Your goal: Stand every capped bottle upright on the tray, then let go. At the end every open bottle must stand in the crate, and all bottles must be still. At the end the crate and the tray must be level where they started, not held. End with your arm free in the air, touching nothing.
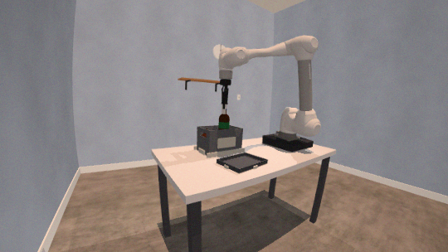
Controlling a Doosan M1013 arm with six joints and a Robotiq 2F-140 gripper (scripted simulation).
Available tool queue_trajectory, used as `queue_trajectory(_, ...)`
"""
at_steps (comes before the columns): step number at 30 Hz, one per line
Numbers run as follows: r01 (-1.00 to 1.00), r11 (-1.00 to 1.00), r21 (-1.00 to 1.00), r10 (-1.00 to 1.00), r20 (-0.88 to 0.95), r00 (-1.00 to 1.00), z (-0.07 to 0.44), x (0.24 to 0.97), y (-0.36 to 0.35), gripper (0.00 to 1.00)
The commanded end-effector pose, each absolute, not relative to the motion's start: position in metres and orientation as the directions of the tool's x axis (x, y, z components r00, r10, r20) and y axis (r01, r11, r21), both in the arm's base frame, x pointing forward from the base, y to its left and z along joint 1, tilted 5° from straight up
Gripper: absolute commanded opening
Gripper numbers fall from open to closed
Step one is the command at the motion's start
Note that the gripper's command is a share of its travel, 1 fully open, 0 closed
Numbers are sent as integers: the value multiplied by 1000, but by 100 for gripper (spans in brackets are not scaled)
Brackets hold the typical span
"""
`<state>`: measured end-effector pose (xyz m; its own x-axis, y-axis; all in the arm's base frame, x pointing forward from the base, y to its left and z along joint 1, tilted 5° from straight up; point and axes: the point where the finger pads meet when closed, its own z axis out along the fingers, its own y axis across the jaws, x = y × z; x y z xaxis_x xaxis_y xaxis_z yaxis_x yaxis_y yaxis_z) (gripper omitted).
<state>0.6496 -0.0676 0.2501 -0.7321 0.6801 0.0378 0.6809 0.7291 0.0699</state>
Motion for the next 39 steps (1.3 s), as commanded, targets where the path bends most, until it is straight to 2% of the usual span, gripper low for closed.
queue_trajectory(1, 681, 729, 70, 680, 38, -732, 261, 649, -68, 0)
queue_trajectory(8, 681, 729, 70, 680, 38, -732, 281, 649, -70, 0)
queue_trajectory(27, 681, 729, 70, 680, 38, -732, 283, 649, -70, 0)
queue_trajectory(39, 681, 729, 70, 680, 38, -732, 281, 625, -46, 0)
